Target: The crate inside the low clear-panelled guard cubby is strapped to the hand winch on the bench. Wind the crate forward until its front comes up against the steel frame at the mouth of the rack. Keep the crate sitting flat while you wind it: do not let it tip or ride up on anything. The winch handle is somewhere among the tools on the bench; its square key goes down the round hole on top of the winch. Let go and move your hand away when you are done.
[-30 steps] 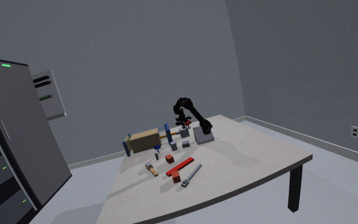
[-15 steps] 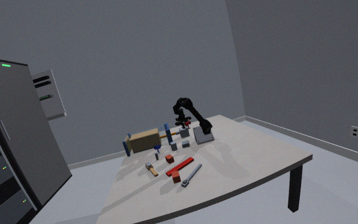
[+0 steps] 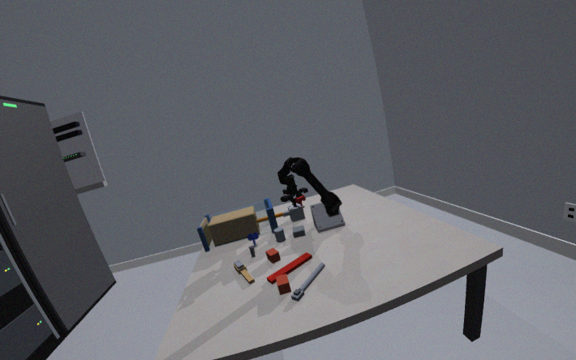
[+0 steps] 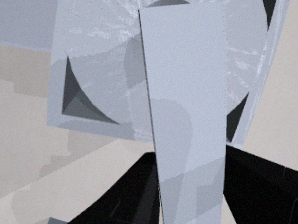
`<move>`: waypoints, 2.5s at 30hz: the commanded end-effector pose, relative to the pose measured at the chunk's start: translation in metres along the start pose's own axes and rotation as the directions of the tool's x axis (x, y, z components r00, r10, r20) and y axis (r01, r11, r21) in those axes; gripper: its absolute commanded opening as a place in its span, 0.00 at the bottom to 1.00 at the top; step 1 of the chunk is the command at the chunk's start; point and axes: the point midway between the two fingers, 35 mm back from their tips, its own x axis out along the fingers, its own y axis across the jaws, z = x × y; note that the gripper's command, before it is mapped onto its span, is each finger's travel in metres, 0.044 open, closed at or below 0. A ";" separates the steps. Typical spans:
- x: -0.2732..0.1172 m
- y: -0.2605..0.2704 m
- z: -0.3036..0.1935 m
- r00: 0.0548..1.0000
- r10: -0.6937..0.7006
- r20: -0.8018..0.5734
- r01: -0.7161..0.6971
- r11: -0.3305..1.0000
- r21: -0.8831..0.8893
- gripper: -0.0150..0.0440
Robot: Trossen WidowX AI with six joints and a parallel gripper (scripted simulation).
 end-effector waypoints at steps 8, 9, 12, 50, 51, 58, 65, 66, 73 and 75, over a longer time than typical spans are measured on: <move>0.001 0.005 0.001 1.000 0.007 -0.007 -0.007 0.994 0.110 0.25; 0.001 0.005 0.001 1.000 0.007 -0.007 -0.007 0.994 0.110 0.25; 0.001 0.007 0.001 1.000 0.010 -0.008 -0.009 0.990 0.141 0.25; 0.000 0.016 0.015 0.996 0.089 -0.004 -0.035 0.434 0.900 0.25; 0.000 0.016 0.016 0.996 0.091 -0.003 -0.034 0.409 0.912 0.25; 0.000 0.017 0.019 0.995 0.100 0.005 -0.032 0.270 0.962 0.25; 0.000 0.019 0.020 0.994 0.105 0.010 -0.030 0.190 0.981 0.25; 0.000 0.019 0.020 0.994 0.105 0.010 -0.030 0.190 0.981 0.25; 0.000 0.021 0.022 0.994 0.110 0.015 -0.027 0.110 0.994 0.25; 0.000 0.021 0.022 0.994 0.110 0.015 -0.027 0.102 0.994 0.25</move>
